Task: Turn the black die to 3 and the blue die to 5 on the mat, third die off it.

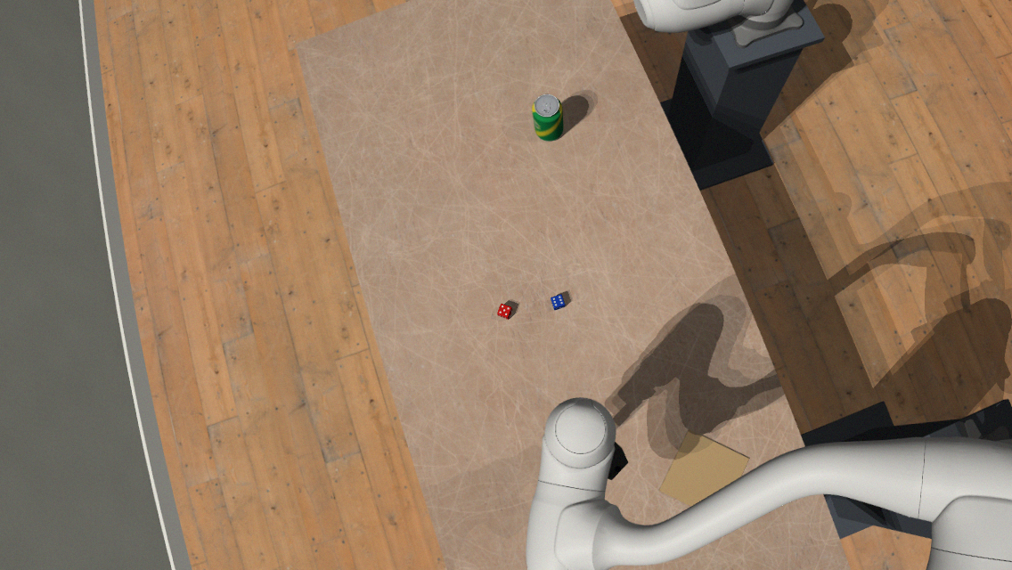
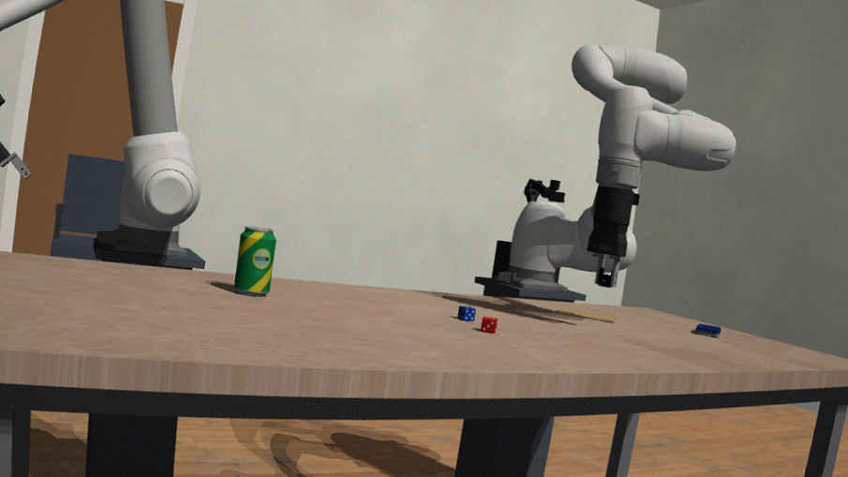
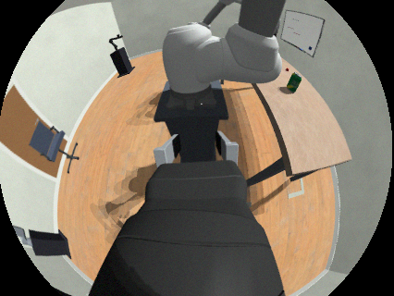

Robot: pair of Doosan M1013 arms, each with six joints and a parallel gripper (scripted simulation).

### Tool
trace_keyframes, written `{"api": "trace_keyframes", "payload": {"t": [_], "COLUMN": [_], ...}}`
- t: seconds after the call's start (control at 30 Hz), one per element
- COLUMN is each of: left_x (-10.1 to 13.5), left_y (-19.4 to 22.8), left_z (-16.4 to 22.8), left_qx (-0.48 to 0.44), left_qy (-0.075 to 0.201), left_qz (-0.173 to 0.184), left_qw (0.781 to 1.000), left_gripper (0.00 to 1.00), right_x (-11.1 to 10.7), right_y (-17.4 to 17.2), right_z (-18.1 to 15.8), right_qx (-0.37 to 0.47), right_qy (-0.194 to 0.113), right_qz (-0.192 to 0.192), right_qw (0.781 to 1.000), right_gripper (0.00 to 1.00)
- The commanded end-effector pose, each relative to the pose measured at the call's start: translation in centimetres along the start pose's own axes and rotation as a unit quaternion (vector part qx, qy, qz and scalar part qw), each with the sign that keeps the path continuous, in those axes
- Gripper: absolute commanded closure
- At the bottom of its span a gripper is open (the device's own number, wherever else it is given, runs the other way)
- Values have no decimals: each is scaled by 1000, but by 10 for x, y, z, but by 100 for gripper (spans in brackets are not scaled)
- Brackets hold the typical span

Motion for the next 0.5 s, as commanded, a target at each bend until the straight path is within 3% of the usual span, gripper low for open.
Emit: {"api": "trace_keyframes", "payload": {"t": [0.0, 0.07, 0.2, 0.47], "left_x": [-1, 0, 0, 2], "left_y": [-1, -2, -3, -9], "left_z": [-1, -2, -2, -4], "left_qx": [-49, -118, -170, -326], "left_qy": [-4, -4, -4, -4], "left_qz": [2, 1, 1, 0], "left_qw": [999, 993, 985, 945], "left_gripper": [51, 51, 51, 51], "right_x": [0, 0, 0, 0], "right_y": [0, 0, 0, 0], "right_z": [0, 0, 0, 0], "right_qx": [0, 0, 0, 0], "right_qy": [0, 0, 0, 0], "right_qz": [0, 0, 0, 0], "right_qw": [1000, 1000, 1000, 1000], "right_gripper": [0, 0, 0, 0]}}
Point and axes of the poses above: on each arm, the point where the finger pads meet when closed, its own x axis out along the fingers, its own z axis across the jaws, y = z × x, the point moved 9 cm from there along -x, back along the fingers, and after that the axes turned 7 degrees about -x, right-handed, at the moved point
